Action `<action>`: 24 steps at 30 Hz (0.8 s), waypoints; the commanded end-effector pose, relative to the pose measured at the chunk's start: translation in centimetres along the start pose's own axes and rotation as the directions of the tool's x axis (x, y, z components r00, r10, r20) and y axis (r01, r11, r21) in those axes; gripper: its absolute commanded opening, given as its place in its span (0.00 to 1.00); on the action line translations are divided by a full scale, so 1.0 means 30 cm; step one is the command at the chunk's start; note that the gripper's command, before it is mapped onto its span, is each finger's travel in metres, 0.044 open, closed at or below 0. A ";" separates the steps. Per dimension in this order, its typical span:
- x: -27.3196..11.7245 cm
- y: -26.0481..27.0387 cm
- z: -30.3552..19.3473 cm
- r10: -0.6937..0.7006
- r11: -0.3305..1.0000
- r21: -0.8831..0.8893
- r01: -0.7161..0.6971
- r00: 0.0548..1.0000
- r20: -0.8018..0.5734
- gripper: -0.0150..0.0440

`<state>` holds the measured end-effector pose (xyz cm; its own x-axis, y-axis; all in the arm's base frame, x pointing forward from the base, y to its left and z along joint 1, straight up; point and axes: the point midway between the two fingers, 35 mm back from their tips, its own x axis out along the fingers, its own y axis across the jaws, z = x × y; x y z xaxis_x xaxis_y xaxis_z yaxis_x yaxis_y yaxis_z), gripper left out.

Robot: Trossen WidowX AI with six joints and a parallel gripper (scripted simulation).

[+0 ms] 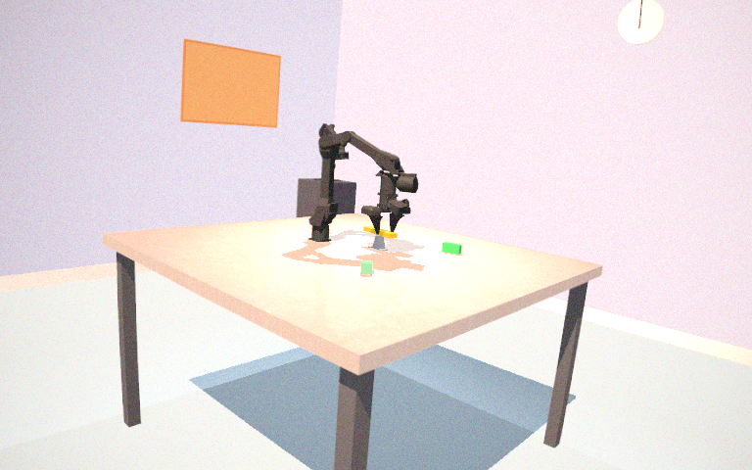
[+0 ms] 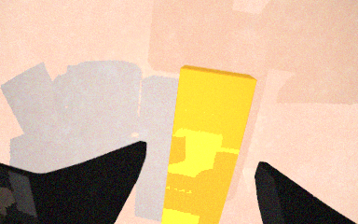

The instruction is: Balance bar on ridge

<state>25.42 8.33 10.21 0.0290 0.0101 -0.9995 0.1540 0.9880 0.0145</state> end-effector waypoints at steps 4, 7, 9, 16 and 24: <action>0.000 0.000 0.000 -0.001 1.000 0.000 0.001 1.000 0.000 1.00; -0.027 0.002 0.005 -0.001 1.000 0.000 0.001 1.000 0.000 1.00; -0.103 0.006 0.013 0.000 1.000 0.000 0.000 1.000 0.000 1.00; -0.333 0.001 0.001 0.000 1.000 0.000 0.000 1.000 0.000 1.00; -0.333 0.001 0.001 0.000 1.000 0.000 0.000 1.000 0.000 1.00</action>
<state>25.16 8.23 20.09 0.0301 0.0096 -0.9995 0.1539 0.9880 0.0141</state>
